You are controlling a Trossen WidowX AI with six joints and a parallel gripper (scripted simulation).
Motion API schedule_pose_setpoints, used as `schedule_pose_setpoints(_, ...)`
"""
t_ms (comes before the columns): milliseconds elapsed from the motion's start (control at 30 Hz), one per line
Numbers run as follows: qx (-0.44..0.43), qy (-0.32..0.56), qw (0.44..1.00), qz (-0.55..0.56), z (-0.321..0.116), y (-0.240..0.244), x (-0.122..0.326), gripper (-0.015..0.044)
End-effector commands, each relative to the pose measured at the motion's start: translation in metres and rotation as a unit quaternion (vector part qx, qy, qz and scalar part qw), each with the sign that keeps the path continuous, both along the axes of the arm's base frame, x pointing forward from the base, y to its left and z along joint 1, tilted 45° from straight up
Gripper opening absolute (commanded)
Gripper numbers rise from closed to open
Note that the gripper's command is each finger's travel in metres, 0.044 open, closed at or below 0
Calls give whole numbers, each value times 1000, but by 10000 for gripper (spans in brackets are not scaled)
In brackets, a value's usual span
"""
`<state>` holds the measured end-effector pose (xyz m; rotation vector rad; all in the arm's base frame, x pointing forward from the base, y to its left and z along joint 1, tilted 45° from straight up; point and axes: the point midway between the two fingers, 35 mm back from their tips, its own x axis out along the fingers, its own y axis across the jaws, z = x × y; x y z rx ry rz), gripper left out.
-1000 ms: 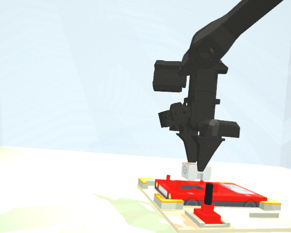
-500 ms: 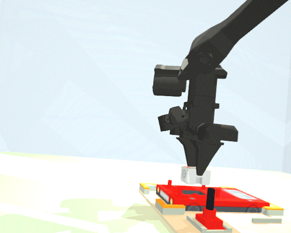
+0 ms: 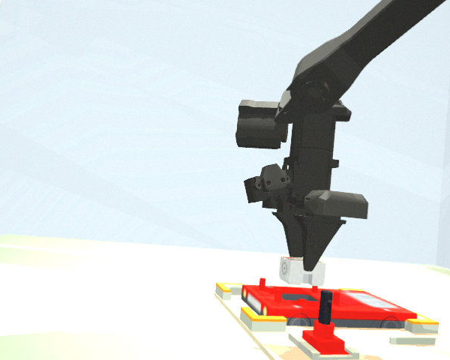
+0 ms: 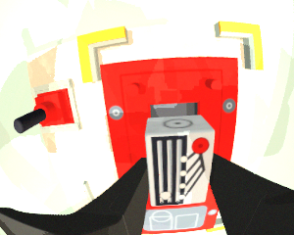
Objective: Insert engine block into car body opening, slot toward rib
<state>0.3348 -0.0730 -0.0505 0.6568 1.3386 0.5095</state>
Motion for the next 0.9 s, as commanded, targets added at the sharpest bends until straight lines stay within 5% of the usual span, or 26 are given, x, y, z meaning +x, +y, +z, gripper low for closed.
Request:
schedule_pose_setpoints(0,-3,-6,1000,3,0,-2,1,159)
schedule_pose_setpoints(867,-3,-7,1000,5,-2,-2,2,159)
